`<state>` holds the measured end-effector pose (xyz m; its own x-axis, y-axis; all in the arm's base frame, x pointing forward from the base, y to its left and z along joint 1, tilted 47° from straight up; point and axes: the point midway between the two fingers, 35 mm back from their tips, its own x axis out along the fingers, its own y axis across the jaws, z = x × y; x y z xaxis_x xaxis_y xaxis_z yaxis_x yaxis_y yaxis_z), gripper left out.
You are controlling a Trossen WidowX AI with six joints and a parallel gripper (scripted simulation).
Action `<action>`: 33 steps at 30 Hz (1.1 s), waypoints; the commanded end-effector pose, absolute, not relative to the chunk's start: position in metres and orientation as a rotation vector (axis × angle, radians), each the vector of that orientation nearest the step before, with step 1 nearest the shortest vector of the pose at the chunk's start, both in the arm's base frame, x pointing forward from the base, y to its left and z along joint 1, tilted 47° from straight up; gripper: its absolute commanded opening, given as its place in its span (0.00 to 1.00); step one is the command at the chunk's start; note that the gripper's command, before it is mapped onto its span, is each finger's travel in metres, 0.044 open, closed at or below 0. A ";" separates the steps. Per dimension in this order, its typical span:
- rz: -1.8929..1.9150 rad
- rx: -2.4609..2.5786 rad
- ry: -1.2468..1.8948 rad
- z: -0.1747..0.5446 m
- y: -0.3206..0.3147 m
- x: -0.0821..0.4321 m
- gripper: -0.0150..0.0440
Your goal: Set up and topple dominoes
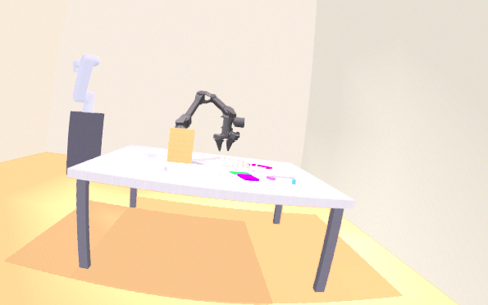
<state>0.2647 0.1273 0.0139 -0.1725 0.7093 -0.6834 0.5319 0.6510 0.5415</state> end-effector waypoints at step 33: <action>1.373 -0.146 1.059 0.046 0.133 0.230 0.25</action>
<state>0.2346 0.1296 0.0466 -0.1640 0.7127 -0.6820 -0.7714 0.3382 0.5390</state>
